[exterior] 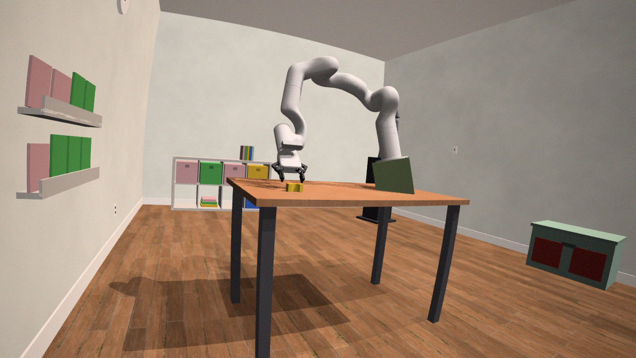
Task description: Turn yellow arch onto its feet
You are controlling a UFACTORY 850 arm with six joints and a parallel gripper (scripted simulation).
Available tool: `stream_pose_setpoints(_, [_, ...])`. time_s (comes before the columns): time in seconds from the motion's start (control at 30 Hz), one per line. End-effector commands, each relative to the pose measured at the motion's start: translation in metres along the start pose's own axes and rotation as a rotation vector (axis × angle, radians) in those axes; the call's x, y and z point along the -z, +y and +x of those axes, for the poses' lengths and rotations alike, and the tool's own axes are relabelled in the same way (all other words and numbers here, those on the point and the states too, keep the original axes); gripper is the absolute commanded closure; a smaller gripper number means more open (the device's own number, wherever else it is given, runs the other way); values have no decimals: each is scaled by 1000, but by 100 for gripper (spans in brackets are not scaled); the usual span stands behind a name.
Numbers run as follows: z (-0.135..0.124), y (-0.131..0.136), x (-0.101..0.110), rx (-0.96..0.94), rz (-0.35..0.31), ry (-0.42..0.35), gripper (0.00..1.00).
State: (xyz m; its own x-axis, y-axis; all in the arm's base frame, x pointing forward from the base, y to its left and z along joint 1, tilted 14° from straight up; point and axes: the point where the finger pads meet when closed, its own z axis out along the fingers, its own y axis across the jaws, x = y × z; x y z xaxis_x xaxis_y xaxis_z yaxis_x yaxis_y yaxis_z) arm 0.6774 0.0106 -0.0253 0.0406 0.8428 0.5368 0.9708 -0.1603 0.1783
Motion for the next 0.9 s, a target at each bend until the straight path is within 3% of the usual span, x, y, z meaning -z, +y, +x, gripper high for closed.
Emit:
stream_pose_setpoints(0.0, [1, 1, 1, 1, -1, 0, 0])
stream_pose_setpoints(0.4, [1, 1, -1, 1, -1, 0, 0])
stream_pose_setpoints(0.67, [1, 1, -25, 1, -1, 0, 0])
stream_pose_setpoints(0.87, [1, 1, -30, 1, -1, 0, 0])
